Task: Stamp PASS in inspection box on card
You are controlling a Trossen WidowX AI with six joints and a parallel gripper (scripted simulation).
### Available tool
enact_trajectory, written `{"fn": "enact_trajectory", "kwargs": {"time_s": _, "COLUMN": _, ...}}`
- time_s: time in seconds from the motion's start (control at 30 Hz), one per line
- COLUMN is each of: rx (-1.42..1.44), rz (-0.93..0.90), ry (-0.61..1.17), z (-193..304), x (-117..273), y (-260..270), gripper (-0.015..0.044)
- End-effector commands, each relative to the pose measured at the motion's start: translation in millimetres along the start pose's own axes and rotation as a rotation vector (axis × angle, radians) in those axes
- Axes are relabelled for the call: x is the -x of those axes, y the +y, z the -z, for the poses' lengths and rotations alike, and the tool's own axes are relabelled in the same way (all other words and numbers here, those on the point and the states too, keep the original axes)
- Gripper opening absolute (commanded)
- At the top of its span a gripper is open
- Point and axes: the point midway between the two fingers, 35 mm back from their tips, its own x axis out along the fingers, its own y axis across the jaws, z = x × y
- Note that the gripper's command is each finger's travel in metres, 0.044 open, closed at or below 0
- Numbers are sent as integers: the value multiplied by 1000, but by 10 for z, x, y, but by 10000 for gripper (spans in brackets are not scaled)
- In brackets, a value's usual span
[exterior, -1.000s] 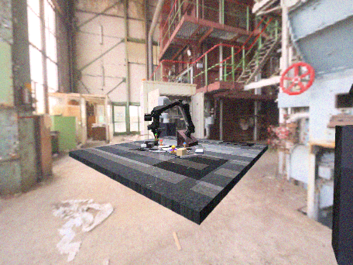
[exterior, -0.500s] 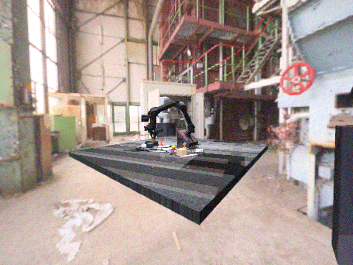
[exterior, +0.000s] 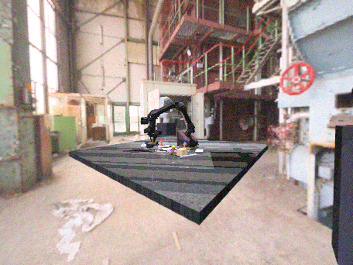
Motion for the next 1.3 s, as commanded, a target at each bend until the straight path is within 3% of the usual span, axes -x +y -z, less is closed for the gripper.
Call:
{"fn": "enact_trajectory", "kwargs": {"time_s": 0.0, "rx": -6, "rz": -7, "ry": 1, "z": 15, "x": -85, "y": 8, "gripper": 0}}
{"fn": "enact_trajectory", "kwargs": {"time_s": 0.77, "rx": -6, "rz": -10, "ry": 1, "z": 32, "x": -417, "y": 29, "gripper": 0}}
{"fn": "enact_trajectory", "kwargs": {"time_s": 1.1, "rx": 1, "rz": -3, "ry": 1, "z": 14, "x": -382, "y": 24, "gripper": 263}}
{"fn": "enact_trajectory", "kwargs": {"time_s": 1.27, "rx": -1, "rz": -2, "ry": 1, "z": -15, "x": -152, "y": 1, "gripper": 267}}
